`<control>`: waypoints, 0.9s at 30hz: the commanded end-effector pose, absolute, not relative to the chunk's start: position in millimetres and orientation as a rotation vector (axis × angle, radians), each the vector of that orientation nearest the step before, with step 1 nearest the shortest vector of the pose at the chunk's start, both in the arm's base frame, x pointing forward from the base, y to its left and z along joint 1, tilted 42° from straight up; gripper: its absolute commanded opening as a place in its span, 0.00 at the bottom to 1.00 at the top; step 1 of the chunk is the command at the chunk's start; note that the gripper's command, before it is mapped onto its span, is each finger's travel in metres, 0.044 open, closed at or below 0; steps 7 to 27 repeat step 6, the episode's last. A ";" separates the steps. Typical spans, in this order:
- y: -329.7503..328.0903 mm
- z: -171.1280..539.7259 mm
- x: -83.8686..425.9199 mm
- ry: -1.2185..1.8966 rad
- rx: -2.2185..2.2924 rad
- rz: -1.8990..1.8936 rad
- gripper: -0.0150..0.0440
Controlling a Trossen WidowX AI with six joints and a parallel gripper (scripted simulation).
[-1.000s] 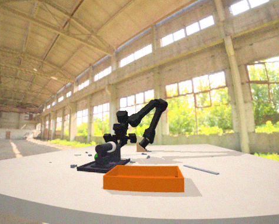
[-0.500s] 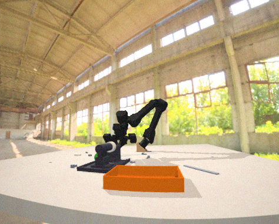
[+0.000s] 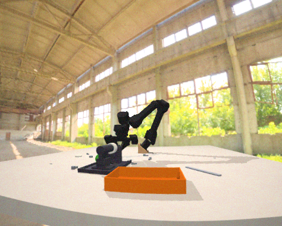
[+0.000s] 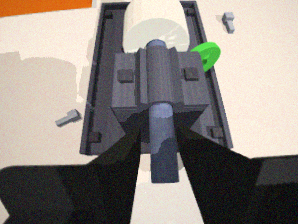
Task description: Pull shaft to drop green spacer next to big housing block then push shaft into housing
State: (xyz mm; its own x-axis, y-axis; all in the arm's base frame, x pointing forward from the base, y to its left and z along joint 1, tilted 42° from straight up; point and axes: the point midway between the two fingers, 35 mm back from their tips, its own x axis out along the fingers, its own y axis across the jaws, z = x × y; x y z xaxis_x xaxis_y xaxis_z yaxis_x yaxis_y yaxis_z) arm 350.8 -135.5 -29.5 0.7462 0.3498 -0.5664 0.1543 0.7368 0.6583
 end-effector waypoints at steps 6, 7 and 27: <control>-138.9 -26.1 345.8 0.739 0.750 0.115 0.88; -138.9 -26.1 345.8 0.739 0.750 0.115 0.88; -138.9 -26.1 345.8 0.739 0.750 0.115 0.88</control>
